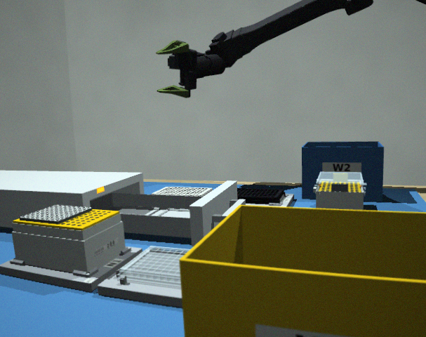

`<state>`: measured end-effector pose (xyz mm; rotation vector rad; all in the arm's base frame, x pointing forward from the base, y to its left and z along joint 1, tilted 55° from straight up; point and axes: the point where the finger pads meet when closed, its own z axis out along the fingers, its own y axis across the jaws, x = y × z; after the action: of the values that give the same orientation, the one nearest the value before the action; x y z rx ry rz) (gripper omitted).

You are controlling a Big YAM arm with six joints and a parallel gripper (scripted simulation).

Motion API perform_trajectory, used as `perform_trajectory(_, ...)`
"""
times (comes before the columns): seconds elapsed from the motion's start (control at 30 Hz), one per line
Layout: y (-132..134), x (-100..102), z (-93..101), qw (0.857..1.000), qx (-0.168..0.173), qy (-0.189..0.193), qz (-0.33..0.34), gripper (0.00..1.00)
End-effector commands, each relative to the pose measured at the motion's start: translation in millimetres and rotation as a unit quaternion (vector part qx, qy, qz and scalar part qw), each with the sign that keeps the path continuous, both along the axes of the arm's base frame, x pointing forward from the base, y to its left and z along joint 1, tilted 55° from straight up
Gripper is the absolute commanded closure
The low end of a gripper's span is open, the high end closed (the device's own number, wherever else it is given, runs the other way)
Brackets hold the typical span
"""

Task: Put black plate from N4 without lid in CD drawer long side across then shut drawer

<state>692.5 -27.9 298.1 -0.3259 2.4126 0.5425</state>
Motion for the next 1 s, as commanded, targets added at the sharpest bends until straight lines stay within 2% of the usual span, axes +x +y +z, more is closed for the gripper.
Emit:
perform_trajectory(0.0,5,0,5.9,1.000,-0.001,-0.005,0.003,0.00)
perform_trajectory(0.03,5,0,5.9,1.000,-0.001,-0.005,0.003,0.00)
perform_trajectory(0.07,27,6,11.3,1.000,-0.010,0.001,0.010,1.00)
perform_trajectory(0.1,30,5,7.1,1.000,-0.018,0.014,0.004,1.00)
perform_trajectory(0.13,33,-2,-12.2,0.999,-0.021,0.036,0.000,1.00)
perform_trajectory(0.17,37,-11,4.5,1.000,-0.023,0.022,0.000,1.00)
perform_trajectory(0.23,41,-9,-0.4,1.000,-0.024,0.010,0.000,1.00)
perform_trajectory(0.27,41,-7,-10.5,1.000,-0.023,0.017,0.000,1.00)
perform_trajectory(0.3,43,-9,-34.3,0.998,-0.029,0.054,-0.006,1.00)
perform_trajectory(0.33,44,-3,-18.8,0.998,-0.039,0.046,-0.014,1.00)
perform_trajectory(0.37,46,-4,-23.4,0.997,-0.046,0.057,-0.020,1.00)
perform_trajectory(0.4,48,-14,-47.7,0.996,-0.045,0.077,-0.019,1.00)
perform_trajectory(0.43,50,-16,-23.8,0.998,-0.047,0.045,-0.020,1.00)
perform_trajectory(0.47,52,-17,-28.4,0.998,-0.046,0.045,-0.020,1.00)
perform_trajectory(0.53,55,-21,-65.4,0.992,-0.064,0.101,-0.032,1.00)
perform_trajectory(0.6,55,-21,-65.4,0.992,-0.064,0.101,-0.032,1.00)
perform_trajectory(0.63,56,-13,-49.5,0.993,-0.072,0.089,-0.039,1.00)
perform_trajectory(0.67,58,-23,-46.7,0.993,-0.072,0.079,-0.040,1.00)
perform_trajectory(0.7,59,-25,-51.3,0.993,-0.072,0.079,-0.040,1.00)
perform_trajectory(0.73,61,-32,-58.2,0.990,-0.082,0.102,-0.046,1.00)
perform_trajectory(0.77,62,-25,-74.3,0.987,-0.093,0.119,-0.052,1.00)
perform_trajectory(0.8,64,-24,-75.3,0.986,-0.101,0.123,-0.058,1.00)
perform_trajectory(0.83,65,-33,-82.5,0.986,-0.101,0.124,-0.058,1.00)
perform_trajectory(0.87,67,-35,-73.7,0.987,-0.100,0.109,-0.059,1.00)
perform_trajectory(0.97,71,-41,-87.0,0.987,-0.099,0.109,-0.059,1.00)
